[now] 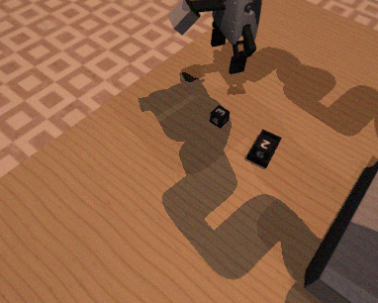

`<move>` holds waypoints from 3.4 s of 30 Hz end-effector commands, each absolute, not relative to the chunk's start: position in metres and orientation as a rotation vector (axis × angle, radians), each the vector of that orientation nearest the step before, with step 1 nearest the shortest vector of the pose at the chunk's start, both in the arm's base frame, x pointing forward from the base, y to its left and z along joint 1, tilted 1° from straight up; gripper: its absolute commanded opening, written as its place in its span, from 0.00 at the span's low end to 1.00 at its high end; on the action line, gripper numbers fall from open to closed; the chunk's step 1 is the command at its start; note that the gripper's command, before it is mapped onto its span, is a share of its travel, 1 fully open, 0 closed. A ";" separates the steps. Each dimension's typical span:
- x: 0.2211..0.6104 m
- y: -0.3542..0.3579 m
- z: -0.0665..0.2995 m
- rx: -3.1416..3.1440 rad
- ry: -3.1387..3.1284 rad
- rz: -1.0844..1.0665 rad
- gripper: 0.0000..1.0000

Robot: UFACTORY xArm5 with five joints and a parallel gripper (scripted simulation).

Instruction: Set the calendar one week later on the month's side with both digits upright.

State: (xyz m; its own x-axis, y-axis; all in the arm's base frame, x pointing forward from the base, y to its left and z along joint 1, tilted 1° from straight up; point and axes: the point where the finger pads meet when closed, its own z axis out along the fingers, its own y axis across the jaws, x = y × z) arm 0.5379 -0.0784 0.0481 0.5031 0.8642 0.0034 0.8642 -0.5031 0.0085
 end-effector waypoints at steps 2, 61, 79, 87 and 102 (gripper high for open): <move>0.540 -0.079 0.027 2.716 1.562 0.016 1.00; 0.541 -0.079 -0.026 2.716 1.562 0.016 1.00; 0.541 -0.079 -0.026 2.716 1.562 0.016 1.00; 0.541 -0.079 -0.026 2.716 1.562 0.016 1.00; 0.541 -0.079 -0.026 2.716 1.562 0.016 1.00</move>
